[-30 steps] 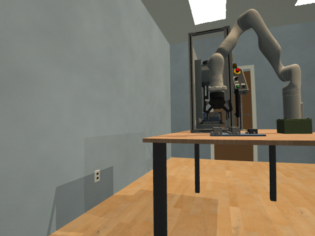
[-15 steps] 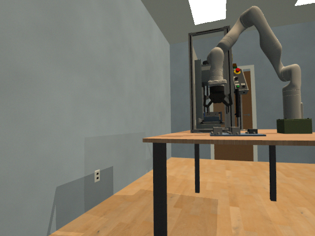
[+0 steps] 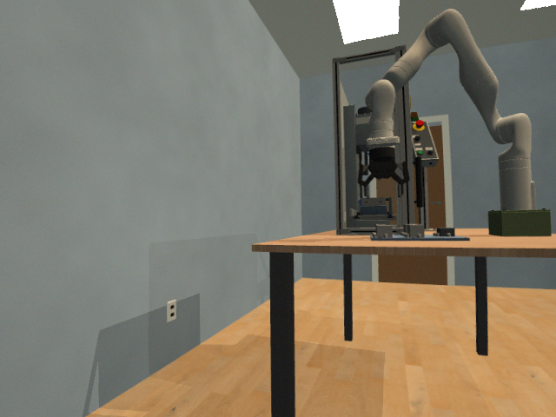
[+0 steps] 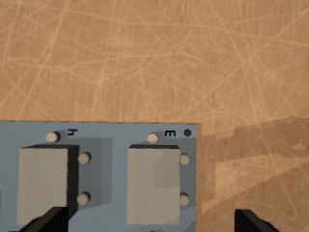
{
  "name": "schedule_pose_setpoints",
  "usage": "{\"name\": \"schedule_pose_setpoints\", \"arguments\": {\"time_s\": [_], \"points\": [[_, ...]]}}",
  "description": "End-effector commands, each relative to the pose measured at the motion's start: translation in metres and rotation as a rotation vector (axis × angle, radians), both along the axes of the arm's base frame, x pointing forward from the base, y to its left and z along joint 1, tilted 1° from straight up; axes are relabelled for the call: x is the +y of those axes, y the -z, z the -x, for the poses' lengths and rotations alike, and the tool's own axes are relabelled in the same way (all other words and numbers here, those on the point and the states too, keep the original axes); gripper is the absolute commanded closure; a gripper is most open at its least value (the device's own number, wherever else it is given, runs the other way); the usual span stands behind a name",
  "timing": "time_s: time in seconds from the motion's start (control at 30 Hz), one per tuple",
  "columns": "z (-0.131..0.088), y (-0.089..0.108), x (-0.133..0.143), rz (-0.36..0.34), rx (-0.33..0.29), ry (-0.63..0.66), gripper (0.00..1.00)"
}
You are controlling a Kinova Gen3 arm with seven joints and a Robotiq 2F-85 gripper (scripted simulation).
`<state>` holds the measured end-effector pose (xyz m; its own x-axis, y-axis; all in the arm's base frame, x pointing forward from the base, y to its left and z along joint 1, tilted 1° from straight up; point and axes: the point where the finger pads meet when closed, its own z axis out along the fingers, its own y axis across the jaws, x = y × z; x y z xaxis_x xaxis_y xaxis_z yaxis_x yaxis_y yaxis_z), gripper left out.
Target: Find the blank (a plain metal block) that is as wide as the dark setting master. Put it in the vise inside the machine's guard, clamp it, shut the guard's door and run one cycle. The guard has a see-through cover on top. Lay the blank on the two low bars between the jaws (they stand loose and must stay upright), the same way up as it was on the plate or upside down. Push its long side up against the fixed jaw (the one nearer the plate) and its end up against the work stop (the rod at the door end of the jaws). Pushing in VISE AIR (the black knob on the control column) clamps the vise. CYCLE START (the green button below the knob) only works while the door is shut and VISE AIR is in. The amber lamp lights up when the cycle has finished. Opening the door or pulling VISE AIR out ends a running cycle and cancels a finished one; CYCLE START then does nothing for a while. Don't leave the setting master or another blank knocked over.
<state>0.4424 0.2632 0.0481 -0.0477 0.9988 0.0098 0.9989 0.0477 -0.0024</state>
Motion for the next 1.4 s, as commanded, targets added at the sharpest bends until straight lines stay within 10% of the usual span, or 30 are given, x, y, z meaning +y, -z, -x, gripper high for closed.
{"name": "schedule_pose_setpoints", "arguments": {"time_s": [0.0, 0.37, 0.53, 1.37], "points": [[0.0, -0.001, 0.0, -0.003, -0.005, -0.001, 0.0], [0.0, -0.001, 0.0, -0.003, -0.005, -0.001, 0.0], [0.049, -0.002, -0.002, -0.003, -0.005, -0.001, 0.0], [0.087, -0.003, -0.003, -0.003, -0.005, -0.001, 0.0]]}}
